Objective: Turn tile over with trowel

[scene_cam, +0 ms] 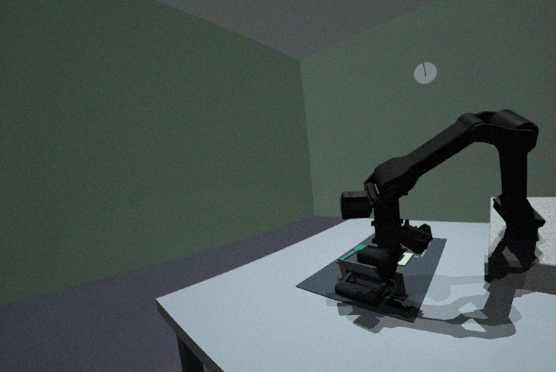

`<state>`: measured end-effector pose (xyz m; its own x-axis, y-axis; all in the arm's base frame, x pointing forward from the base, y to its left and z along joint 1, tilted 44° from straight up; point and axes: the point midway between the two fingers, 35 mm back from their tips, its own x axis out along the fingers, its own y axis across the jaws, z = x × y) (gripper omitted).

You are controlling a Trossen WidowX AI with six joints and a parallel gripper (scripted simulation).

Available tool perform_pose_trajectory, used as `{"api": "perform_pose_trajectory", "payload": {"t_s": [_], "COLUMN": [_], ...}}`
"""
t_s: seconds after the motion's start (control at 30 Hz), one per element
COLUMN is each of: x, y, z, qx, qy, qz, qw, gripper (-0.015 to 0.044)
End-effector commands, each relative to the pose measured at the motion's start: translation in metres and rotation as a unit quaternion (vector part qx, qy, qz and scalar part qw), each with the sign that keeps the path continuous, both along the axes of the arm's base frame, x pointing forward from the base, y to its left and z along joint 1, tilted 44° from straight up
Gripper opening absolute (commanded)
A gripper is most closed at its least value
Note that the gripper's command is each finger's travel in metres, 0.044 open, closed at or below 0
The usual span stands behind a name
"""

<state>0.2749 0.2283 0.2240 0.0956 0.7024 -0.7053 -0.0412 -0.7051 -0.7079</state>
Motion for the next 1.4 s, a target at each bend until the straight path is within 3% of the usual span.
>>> {"api": "perform_pose_trajectory", "payload": {"t_s": [0.0, 1.37], "x": [0.000, -0.001], "y": [-0.002, -0.043], "z": [-0.007, -0.069], "qx": [0.001, -0.001], "qy": [-0.001, 0.002], "qz": [0.004, 0.003], "qw": [1.000, 1.000], "gripper": [0.0100, 0.0100]}}
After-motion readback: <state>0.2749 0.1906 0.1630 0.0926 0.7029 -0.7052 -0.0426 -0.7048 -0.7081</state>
